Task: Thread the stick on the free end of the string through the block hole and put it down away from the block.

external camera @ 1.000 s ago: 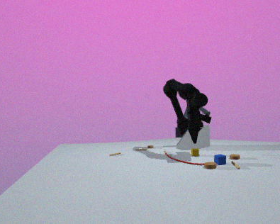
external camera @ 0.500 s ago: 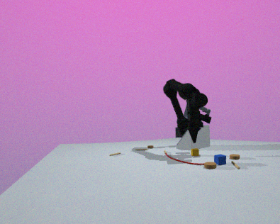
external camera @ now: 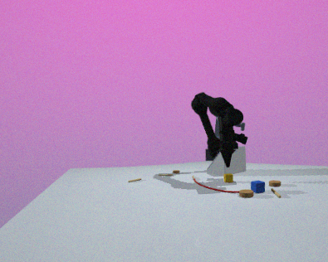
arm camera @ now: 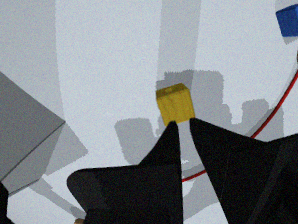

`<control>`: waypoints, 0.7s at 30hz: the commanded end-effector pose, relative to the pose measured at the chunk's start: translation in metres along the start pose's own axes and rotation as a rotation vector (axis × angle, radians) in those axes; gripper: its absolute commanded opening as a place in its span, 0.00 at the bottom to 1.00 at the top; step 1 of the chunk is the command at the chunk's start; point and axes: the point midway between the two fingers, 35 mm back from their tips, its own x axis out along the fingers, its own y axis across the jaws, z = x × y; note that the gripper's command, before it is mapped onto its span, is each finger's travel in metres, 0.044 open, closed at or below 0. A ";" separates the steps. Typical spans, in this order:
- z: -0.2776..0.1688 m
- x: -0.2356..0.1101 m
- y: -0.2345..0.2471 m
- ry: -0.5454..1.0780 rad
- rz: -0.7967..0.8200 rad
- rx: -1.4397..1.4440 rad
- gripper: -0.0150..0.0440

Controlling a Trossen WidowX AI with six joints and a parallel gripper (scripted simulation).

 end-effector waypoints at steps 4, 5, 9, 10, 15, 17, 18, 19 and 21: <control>0.000 0.000 0.000 0.000 0.000 0.000 0.61; 0.000 0.000 0.000 0.000 0.000 0.000 0.65; 0.000 0.000 0.000 0.000 0.000 0.000 0.58; 0.000 0.000 0.000 0.000 0.000 0.000 0.53; 0.000 0.000 0.000 0.000 0.000 0.000 0.31; 0.000 0.000 0.000 0.000 0.000 0.000 0.25; 0.000 0.000 0.000 0.000 0.000 0.000 0.25; 0.000 0.000 0.000 0.000 0.000 0.000 0.25; 0.000 0.000 0.000 0.000 0.000 0.000 0.25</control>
